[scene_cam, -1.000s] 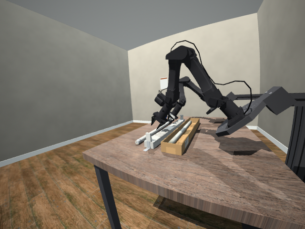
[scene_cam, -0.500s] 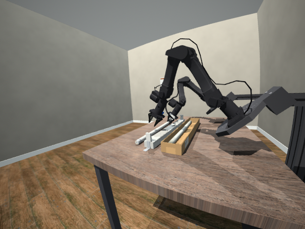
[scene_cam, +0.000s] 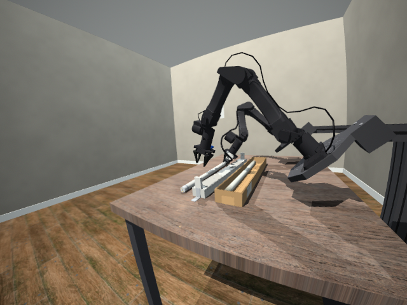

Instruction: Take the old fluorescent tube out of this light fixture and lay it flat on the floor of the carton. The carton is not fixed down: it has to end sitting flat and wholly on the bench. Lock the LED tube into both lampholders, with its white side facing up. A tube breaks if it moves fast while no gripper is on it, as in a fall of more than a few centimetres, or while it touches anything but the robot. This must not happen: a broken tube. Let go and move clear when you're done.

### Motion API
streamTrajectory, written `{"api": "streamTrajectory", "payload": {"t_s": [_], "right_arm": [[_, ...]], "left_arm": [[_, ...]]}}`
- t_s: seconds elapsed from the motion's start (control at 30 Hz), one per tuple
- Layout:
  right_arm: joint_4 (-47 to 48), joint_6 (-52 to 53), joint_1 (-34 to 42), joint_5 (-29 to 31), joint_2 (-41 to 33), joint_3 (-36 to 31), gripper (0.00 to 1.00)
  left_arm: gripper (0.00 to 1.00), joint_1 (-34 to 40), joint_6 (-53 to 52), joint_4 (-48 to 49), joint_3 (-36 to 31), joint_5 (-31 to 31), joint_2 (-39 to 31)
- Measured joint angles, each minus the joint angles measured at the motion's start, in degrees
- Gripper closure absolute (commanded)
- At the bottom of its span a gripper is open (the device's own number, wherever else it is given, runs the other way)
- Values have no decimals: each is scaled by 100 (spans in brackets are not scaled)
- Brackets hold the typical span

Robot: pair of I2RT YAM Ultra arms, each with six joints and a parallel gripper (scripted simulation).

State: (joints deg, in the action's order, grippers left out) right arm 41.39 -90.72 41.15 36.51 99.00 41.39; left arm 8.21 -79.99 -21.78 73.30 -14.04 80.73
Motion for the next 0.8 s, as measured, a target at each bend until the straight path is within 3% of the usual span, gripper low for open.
{"api": "streamTrajectory", "payload": {"t_s": [0.53,0.8], "right_arm": [[0,0,0,0,0,0,89],[0,0,0,0,0,0,89]], "left_arm": [[51,-310,118,-2479,2317,551,1370],[51,-380,146,-3150,2946,699,1753]]}}
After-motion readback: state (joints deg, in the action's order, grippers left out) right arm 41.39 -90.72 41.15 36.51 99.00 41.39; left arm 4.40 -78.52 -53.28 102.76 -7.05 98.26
